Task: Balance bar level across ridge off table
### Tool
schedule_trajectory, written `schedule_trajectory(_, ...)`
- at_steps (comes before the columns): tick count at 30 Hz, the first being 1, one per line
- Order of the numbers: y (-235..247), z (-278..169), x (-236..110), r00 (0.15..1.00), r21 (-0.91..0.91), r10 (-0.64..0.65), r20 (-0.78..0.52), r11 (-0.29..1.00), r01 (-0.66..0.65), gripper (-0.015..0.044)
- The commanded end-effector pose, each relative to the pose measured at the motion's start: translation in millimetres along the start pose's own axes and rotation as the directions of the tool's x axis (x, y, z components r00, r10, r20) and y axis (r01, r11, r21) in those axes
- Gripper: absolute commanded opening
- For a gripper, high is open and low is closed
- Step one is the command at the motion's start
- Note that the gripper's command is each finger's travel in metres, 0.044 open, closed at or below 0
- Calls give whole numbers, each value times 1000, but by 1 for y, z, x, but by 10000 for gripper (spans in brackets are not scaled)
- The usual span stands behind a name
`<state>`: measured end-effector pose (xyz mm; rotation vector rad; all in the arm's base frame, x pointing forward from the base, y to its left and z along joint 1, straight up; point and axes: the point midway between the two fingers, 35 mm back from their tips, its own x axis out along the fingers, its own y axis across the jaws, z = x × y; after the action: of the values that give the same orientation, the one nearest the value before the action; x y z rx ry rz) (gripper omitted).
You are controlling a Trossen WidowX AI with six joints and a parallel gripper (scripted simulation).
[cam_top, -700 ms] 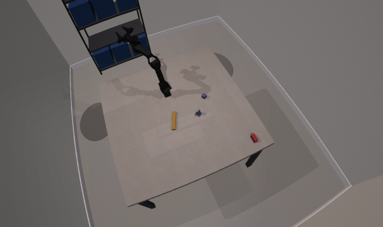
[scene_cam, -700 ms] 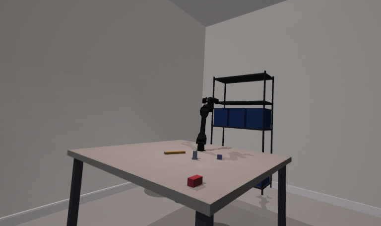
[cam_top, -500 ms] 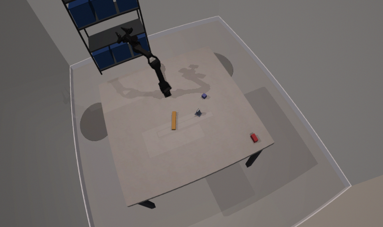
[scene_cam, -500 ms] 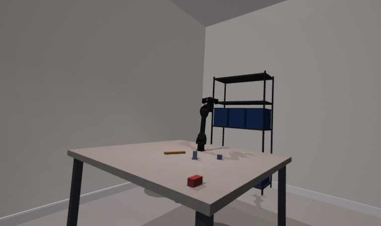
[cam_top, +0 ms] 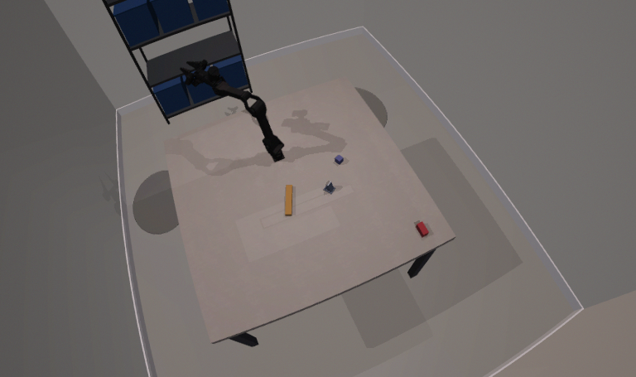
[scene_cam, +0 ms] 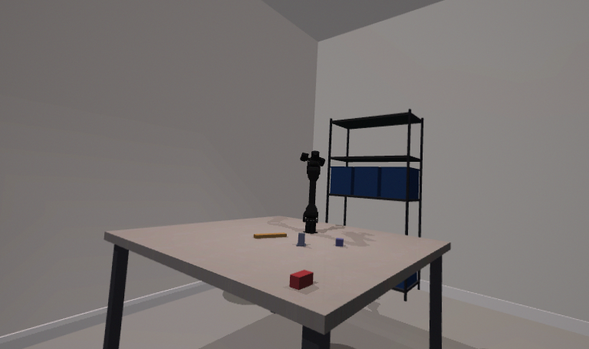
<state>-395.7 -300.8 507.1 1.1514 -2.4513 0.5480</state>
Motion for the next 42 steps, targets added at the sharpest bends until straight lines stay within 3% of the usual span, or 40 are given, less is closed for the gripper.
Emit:
schedule_trajectory(1,-29,22,-2,997,103,-28,69,994,21,315)
schedule_trajectory(21,-133,88,-19,944,492,-173,280,870,14,315)
schedule_trajectory(42,-273,147,-83,766,768,-414,491,621,-157,315)
